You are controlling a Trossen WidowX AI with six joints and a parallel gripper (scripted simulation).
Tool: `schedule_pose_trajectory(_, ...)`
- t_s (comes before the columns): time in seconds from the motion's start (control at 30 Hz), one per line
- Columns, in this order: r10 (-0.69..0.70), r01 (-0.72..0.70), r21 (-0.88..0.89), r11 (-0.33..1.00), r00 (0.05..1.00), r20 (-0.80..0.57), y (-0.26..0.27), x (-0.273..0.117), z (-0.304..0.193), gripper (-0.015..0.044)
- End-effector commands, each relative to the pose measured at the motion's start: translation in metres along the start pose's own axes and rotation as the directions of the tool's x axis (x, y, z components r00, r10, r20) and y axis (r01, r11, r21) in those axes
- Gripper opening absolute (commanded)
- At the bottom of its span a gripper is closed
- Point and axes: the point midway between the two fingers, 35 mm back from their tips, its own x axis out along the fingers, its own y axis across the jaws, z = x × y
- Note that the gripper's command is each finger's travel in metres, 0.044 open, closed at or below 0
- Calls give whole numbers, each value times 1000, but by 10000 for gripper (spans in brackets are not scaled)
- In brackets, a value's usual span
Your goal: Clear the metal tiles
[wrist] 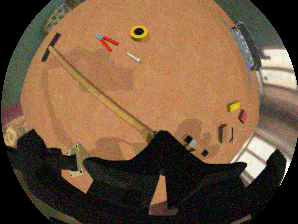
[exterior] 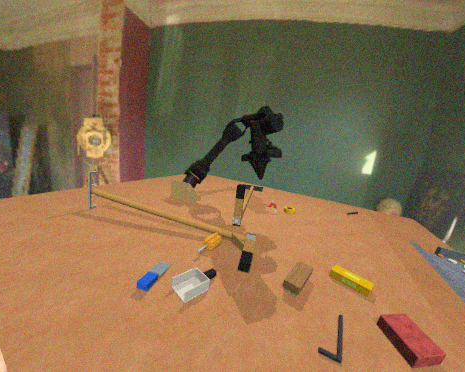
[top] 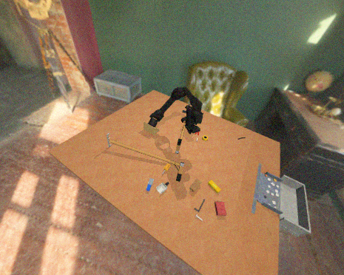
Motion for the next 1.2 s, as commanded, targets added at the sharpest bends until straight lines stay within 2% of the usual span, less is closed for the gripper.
schedule_pose_trajectory(0.0, 11, -11, -67, 998, 1000, -8, 17, -2, 5, 0)
schedule_pose_trajectory(0.57, 67, -72, -319, 945, 997, -26, 85, -5, 17, 0)
schedule_pose_trajectory(1.17, 127, -132, -561, 818, 991, -48, 156, -3, 16, 0)
